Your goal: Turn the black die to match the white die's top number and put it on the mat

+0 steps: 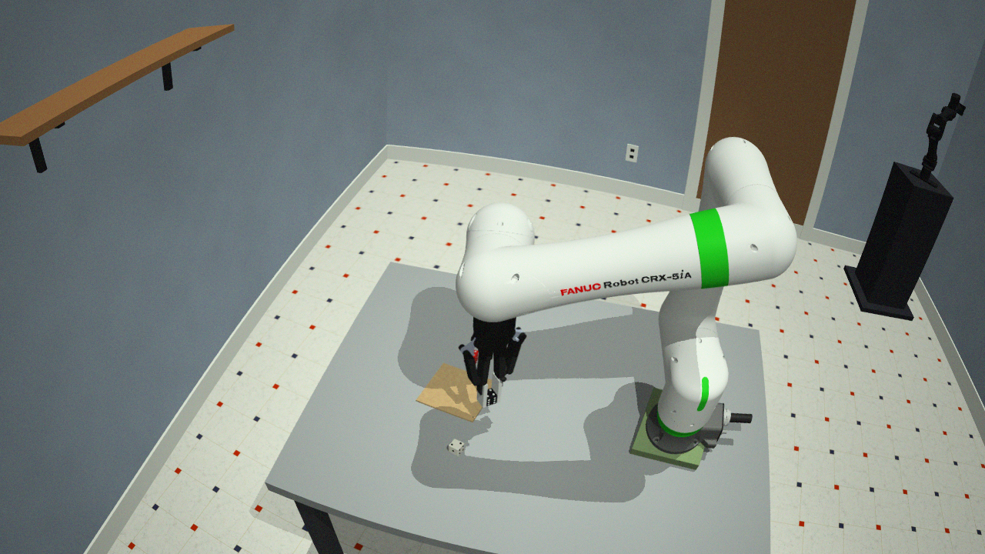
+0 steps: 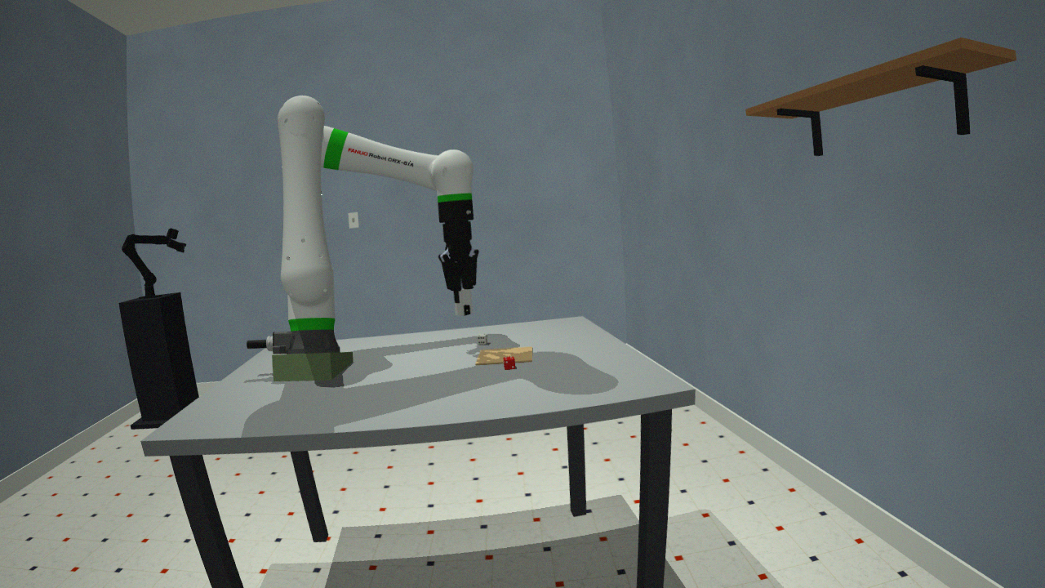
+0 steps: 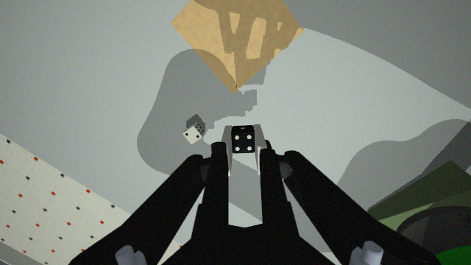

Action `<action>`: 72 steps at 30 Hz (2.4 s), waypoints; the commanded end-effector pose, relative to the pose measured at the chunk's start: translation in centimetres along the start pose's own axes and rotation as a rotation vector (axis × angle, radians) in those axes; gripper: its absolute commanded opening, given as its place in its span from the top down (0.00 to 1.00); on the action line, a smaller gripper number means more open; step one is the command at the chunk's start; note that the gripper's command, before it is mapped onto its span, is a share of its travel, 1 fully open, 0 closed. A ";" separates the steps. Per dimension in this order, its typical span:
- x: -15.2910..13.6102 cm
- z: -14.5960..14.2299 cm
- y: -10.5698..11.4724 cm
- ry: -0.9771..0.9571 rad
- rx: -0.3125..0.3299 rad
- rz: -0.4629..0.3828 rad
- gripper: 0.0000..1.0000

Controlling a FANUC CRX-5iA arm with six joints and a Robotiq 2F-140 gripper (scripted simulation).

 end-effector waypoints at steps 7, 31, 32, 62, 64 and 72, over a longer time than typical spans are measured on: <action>1.7 -0.5 0.2 -0.344 -0.005 0.007 0.87; 5.9 -1.2 0.4 -1.091 -0.002 0.009 0.87; 6.0 -1.2 0.4 -1.123 -0.002 0.010 0.87; 11.5 -1.3 0.4 -2.044 0.003 0.009 0.87; 11.9 -1.3 0.4 -2.107 0.003 0.009 0.87; 13.1 -1.2 0.3 -2.303 0.004 0.008 0.87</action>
Point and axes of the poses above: the point where the finger pads meet when closed, its own y axis back along the fingers, its own z axis across the jaws, x = y × z, the point moved 3 cm from there along y, back along the fingers, and after that the axes turned 4 degrees about -y, right-handed, at the moved point
